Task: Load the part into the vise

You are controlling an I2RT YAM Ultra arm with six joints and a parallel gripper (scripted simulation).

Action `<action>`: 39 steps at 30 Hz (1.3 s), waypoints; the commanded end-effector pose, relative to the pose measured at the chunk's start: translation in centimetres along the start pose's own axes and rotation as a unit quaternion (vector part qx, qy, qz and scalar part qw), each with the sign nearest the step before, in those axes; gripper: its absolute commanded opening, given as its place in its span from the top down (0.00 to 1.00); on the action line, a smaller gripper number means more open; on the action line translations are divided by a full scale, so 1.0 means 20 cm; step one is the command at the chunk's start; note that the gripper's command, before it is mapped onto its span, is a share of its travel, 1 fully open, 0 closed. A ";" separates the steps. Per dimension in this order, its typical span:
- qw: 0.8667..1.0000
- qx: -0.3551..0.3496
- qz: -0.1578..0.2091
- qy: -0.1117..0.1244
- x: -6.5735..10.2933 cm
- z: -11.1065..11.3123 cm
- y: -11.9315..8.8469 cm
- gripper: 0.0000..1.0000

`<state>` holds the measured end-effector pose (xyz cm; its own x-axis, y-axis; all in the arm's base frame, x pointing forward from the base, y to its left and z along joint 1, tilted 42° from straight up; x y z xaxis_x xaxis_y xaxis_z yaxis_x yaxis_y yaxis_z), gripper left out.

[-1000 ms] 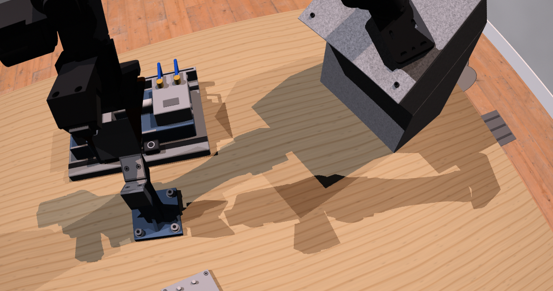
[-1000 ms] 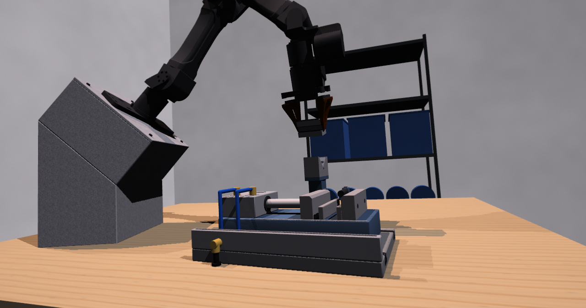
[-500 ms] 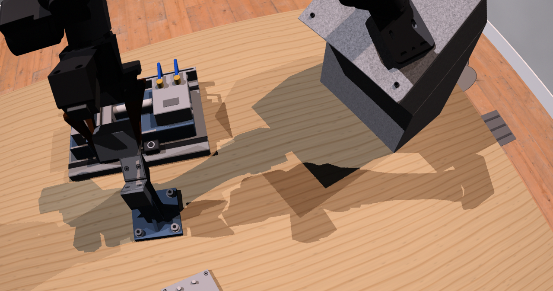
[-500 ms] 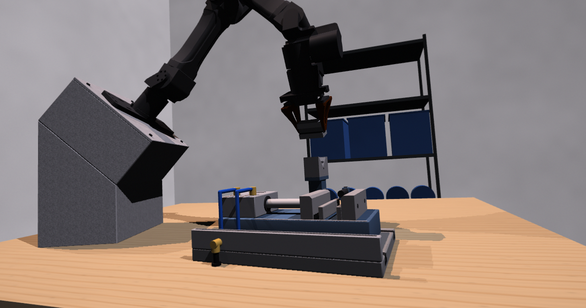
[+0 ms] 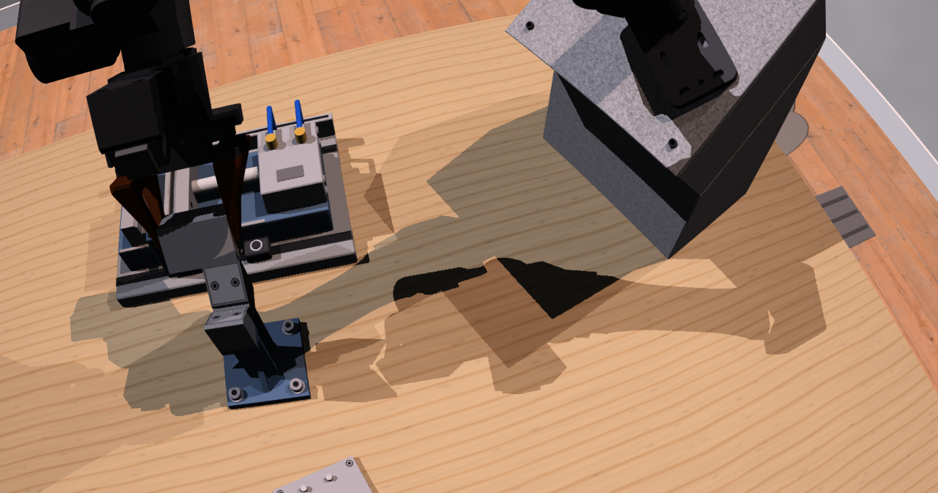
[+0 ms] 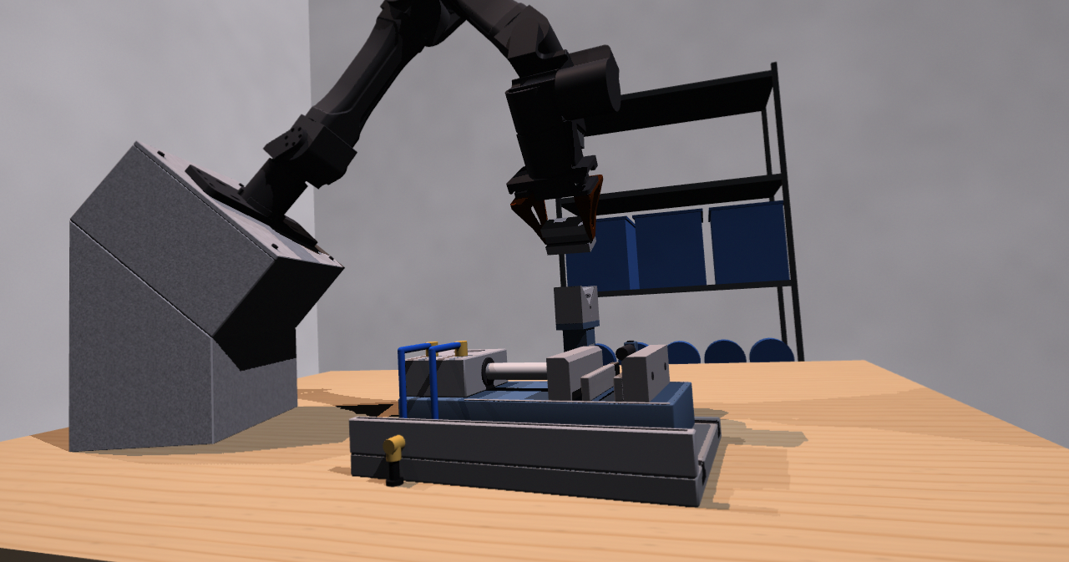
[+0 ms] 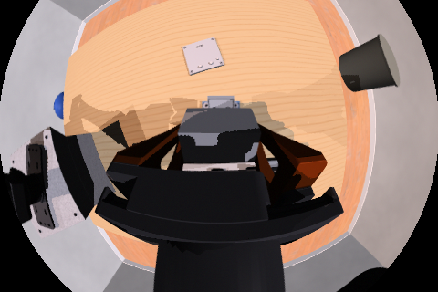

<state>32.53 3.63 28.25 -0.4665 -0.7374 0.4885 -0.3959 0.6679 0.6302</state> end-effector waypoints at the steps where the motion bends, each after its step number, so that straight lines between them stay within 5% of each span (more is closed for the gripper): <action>1: 0.999 0.007 -0.043 -0.008 0.03 -0.02 0.01 1.00; 20: 0.995 0.009 -0.099 -0.010 0.03 -0.03 -0.03 1.00; 39: 0.994 0.021 -0.110 -0.017 0.05 -0.04 0.00 1.00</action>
<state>33.02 3.15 27.30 -0.3851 -0.8461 0.3685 -0.4832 0.5250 0.7006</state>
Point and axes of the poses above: the point where the finger pads meet when closed, its own x axis back along the fingers, its own z axis across the jaws, y = z × x, the point moved 8 cm from there along x, back along the fingers, and after that the axes turned 1 degree about x, right-handed, at the moved point
